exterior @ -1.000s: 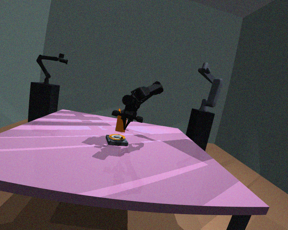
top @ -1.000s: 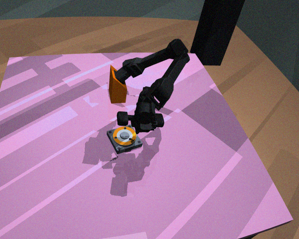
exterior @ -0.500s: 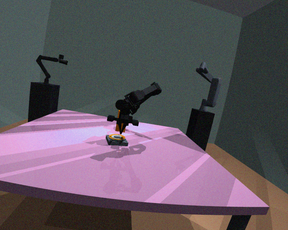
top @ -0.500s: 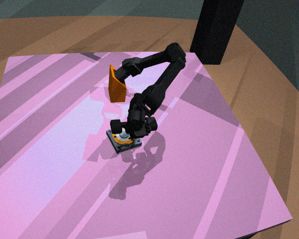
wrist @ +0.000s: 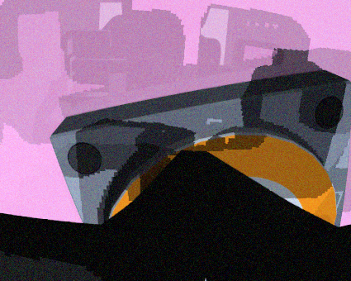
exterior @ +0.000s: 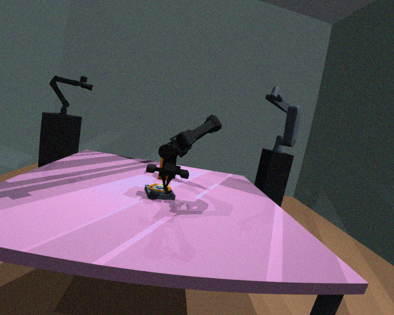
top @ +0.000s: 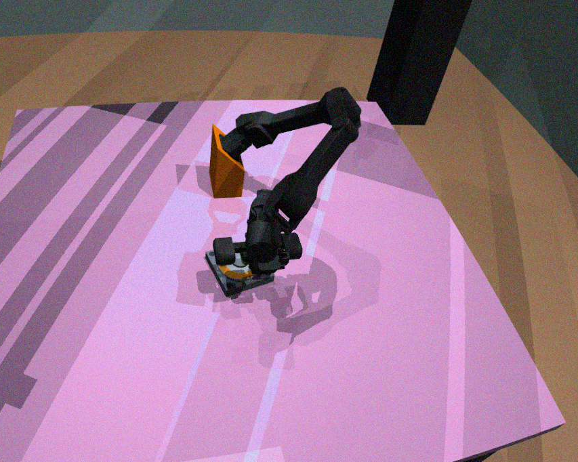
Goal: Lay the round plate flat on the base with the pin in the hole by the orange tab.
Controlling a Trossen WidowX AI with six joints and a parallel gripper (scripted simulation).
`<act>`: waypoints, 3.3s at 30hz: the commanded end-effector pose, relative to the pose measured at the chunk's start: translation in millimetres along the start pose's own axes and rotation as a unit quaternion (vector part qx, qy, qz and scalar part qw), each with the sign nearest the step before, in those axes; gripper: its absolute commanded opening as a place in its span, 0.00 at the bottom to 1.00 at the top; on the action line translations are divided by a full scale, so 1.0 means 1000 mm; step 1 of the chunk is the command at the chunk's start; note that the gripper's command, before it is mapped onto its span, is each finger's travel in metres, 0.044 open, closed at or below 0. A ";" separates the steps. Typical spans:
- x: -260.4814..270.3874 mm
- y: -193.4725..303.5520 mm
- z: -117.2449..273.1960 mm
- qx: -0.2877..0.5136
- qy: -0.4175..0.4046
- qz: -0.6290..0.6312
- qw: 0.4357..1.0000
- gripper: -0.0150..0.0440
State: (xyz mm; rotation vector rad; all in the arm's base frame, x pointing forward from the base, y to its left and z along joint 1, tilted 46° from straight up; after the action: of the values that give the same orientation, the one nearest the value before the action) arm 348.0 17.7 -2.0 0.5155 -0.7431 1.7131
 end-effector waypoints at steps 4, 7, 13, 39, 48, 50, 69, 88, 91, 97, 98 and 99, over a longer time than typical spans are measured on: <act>0.012 0.003 -0.001 0.000 -0.003 0.000 1.000 0.25; 0.014 0.005 -0.002 0.000 -0.003 0.000 1.000 0.25; 0.019 0.008 -0.002 0.000 -0.003 0.000 1.000 0.25; 0.029 0.017 -0.002 0.001 -0.003 0.000 1.000 0.25; 0.031 0.020 -0.002 0.001 -0.003 0.000 1.000 0.25; 0.032 0.020 -0.002 0.001 -0.003 0.000 1.000 0.25; 0.035 0.025 -0.002 0.001 -0.003 0.000 1.000 0.25; 0.036 0.027 -0.002 0.001 -0.003 -0.001 1.000 0.25; 0.037 0.027 -0.002 0.001 -0.003 -0.001 1.000 0.25; 0.037 0.028 -0.002 0.001 -0.003 -0.001 1.000 0.25; 0.037 0.028 -0.002 0.001 -0.003 -0.001 1.000 0.25; 0.037 0.028 -0.002 0.001 -0.003 -0.001 1.000 0.25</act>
State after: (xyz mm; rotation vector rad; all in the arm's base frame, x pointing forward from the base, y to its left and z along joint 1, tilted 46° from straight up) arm 317.7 36.4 17.6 0.4993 -0.7616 1.7159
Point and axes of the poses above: the point midway between the two fingers, 35 mm back from their tips, its own z axis back along the fingers, its own x axis across the jaws, y = z × x, the point moved 3 cm from there along z, back along the fingers, and after that the axes turned 15 degrees about z, right-handed, at the moved point
